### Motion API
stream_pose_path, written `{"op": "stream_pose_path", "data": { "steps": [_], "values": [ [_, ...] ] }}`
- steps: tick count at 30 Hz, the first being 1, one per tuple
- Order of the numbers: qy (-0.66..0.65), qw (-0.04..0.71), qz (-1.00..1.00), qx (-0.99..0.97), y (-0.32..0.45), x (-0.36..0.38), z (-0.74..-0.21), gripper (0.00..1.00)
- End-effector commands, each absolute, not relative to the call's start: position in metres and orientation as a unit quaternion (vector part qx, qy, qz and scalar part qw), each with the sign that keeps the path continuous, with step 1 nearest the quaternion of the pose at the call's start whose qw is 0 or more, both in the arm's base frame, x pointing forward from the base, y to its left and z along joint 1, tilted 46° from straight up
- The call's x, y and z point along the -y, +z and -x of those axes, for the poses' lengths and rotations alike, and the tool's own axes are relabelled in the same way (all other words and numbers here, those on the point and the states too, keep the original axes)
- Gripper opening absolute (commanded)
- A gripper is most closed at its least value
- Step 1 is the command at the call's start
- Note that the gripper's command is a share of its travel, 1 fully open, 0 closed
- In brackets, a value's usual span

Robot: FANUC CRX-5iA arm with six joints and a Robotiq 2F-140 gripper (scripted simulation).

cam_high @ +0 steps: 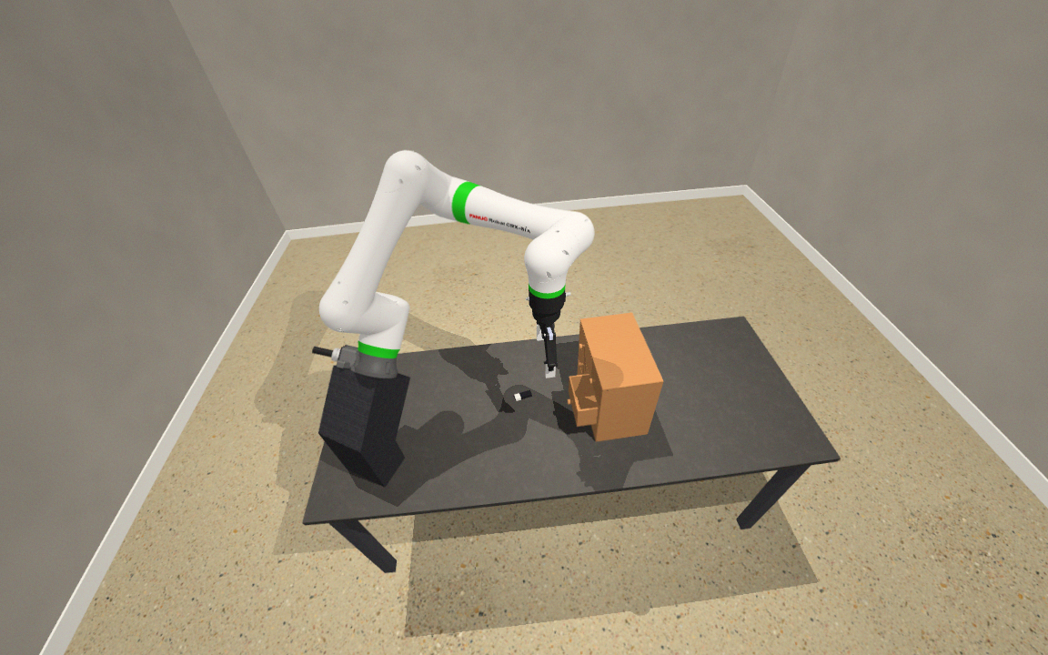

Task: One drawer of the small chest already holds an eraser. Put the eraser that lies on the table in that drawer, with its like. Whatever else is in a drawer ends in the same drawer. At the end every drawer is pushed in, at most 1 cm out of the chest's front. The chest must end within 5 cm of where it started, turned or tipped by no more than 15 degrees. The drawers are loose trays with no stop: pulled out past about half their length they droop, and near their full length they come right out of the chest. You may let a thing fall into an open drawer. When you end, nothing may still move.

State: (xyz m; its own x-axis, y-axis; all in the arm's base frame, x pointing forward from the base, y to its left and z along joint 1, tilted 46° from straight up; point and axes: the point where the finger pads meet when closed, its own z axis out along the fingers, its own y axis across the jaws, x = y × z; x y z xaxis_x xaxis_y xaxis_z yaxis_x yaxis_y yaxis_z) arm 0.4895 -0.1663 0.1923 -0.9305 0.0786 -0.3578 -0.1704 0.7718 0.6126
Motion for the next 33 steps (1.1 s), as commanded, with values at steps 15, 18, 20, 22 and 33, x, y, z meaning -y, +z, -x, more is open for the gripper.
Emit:
{"op": "stream_pose_path", "data": {
  "steps": [15, 18, 20, 22, 33],
  "values": [
    [0.339, 0.155, 0.085, -0.924, 0.168, 0.129, -0.585, 1.00],
    [0.339, 0.154, 0.086, -0.924, 0.167, 0.128, -0.587, 1.00],
    [0.339, 0.154, 0.086, -0.924, 0.167, 0.128, -0.587, 1.00],
    [0.339, 0.154, 0.086, -0.924, 0.167, 0.128, -0.587, 1.00],
    [0.339, 0.154, 0.086, -0.924, 0.167, 0.128, -0.587, 1.00]
  ]
}}
